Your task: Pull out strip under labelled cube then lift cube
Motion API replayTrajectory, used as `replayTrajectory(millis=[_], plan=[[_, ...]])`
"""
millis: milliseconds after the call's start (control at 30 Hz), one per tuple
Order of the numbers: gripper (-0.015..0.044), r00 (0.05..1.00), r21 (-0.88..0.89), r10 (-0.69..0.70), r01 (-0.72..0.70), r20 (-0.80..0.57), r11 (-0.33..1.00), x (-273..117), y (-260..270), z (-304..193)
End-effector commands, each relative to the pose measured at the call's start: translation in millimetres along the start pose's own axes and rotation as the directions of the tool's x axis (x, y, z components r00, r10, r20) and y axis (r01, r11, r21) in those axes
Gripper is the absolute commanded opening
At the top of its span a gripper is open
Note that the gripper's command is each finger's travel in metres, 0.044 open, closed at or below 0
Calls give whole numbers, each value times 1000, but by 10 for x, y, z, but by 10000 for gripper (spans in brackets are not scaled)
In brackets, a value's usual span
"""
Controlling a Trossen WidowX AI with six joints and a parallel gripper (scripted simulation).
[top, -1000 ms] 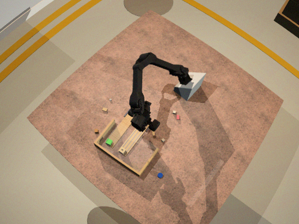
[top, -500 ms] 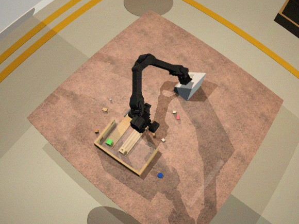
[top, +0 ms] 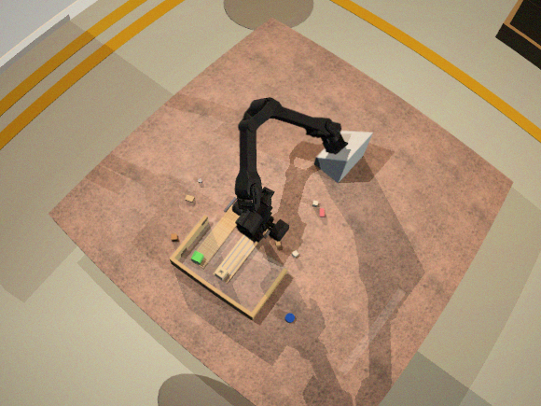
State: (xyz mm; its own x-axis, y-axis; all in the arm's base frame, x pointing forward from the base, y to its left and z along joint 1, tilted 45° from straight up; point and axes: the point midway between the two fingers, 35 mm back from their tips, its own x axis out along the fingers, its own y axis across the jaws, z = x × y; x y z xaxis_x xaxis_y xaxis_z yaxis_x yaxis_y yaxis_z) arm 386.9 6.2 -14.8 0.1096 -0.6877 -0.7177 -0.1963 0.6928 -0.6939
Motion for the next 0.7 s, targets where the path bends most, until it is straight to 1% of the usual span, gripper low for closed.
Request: replayTrajectory(millis=[0, 667], plan=[[0, 1000, -3, -5, 5, 2, 1000, 6, -4, 4], [0, 1000, -3, -6, 6, 2, 1000, 22, -6, 9]])
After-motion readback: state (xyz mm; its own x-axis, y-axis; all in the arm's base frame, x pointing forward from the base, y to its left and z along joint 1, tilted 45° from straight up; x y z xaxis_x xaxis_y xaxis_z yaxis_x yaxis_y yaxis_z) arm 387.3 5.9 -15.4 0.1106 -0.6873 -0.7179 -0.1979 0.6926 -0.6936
